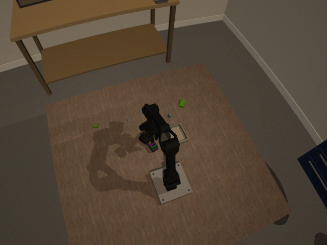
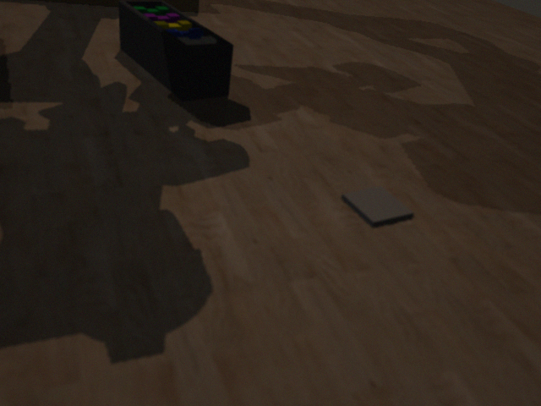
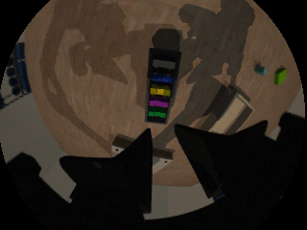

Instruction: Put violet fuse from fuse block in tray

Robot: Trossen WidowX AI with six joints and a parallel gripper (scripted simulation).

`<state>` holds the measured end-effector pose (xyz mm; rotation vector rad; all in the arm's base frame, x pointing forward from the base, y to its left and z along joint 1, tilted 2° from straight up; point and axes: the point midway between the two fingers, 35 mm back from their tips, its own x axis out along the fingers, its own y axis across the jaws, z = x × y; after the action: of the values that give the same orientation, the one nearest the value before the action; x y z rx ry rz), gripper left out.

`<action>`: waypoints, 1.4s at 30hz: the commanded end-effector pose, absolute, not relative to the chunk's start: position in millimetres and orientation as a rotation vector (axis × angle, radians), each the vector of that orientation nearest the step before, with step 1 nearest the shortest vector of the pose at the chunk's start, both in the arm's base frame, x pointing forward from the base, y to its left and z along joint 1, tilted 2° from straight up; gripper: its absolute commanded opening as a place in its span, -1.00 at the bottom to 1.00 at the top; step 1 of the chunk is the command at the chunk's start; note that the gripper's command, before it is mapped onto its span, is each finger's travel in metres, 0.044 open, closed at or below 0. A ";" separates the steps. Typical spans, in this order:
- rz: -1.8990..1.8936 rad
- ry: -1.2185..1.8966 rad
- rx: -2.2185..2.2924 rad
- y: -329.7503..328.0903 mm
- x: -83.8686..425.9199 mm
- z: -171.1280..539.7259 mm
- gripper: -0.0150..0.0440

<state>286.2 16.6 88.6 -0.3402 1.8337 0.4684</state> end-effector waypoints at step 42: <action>-1.007 1.316 0.973 27.5 284.3 77.7 -0.24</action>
<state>284.2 27.9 78.7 0.9675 1.3246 -1.0011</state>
